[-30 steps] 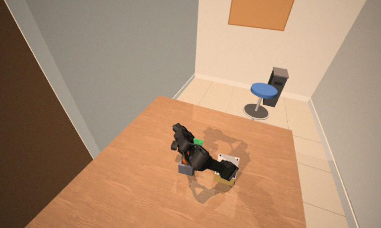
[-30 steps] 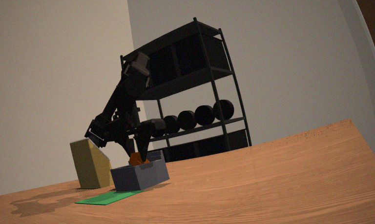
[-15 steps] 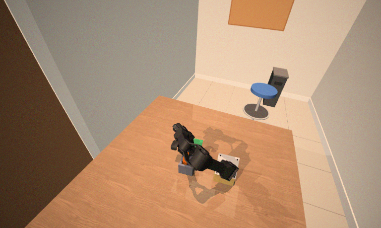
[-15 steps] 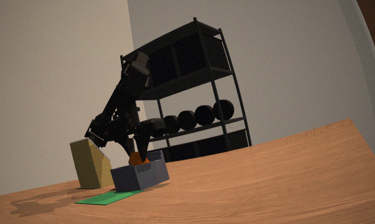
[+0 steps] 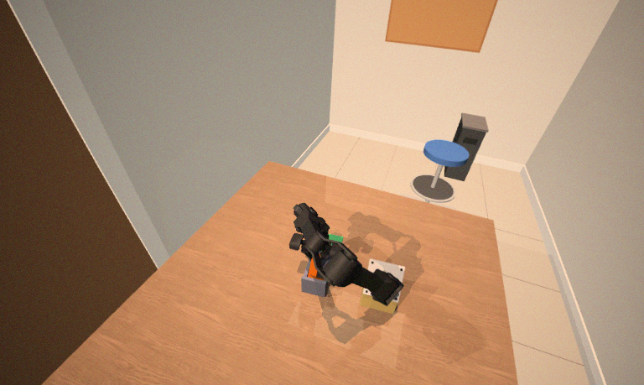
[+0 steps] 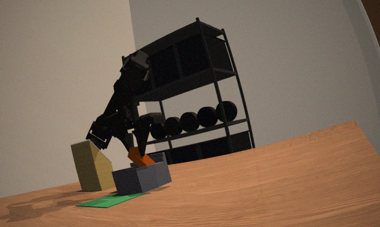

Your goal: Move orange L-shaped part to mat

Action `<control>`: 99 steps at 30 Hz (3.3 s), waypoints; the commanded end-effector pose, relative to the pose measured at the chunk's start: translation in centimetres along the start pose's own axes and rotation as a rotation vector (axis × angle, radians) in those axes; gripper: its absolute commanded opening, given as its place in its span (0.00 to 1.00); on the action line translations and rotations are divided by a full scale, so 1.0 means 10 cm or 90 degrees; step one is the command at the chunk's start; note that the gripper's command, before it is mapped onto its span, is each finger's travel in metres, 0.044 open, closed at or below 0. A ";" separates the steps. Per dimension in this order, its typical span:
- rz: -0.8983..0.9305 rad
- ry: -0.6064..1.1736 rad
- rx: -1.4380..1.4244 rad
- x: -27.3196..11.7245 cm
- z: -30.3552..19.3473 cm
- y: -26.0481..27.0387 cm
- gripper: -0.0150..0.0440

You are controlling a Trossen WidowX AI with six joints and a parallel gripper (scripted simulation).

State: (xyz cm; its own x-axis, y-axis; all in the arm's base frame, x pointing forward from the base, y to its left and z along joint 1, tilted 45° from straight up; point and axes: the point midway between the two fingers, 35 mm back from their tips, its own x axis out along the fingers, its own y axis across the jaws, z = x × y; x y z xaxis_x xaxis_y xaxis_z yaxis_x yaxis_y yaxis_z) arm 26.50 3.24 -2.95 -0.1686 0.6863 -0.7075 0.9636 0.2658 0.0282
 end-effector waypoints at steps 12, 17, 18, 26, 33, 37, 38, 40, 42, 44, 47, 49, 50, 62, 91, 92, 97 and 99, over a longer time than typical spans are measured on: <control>0.002 -0.003 -0.005 -0.25 -0.01 0.02 0.25; 0.002 -0.003 -0.005 -0.33 0.00 0.02 0.25; 0.002 -0.003 -0.004 -0.34 0.00 0.02 0.25; 0.002 -0.004 -0.004 -0.48 0.00 0.01 0.25; 0.001 -0.004 -0.004 -0.59 0.00 0.01 0.25; 0.001 -0.004 -0.004 -0.63 0.00 0.01 0.25; 0.001 -0.004 -0.004 -0.62 -0.01 0.01 0.25; 0.001 -0.004 -0.004 -0.63 -0.01 0.01 0.25; 0.001 -0.004 -0.004 -0.65 -0.01 0.01 0.25; 0.001 -0.004 -0.004 -0.67 -0.01 0.01 0.25; 0.001 -0.004 -0.004 -0.68 0.02 0.01 0.25; 0.001 -0.004 -0.004 -0.67 0.07 0.01 0.25; 0.001 -0.004 -0.004 -0.67 0.10 0.00 0.25; 0.002 -0.006 -0.005 -0.65 0.68 -0.05 0.25; 0.002 -0.010 -0.005 -0.62 1.66 -0.13 0.25; 0.002 -0.010 -0.005 -0.61 1.66 -0.13 0.25; 0.002 -0.010 -0.005 -0.53 1.66 -0.13 0.25; 0.002 -0.010 -0.005 -0.50 1.66 -0.13 0.25</control>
State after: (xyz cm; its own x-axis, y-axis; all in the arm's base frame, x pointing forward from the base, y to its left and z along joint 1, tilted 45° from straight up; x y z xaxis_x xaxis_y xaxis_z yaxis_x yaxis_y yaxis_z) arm 29.95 -12.41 -10.57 -0.1508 0.6682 -0.7286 0.9617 0.2698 0.0483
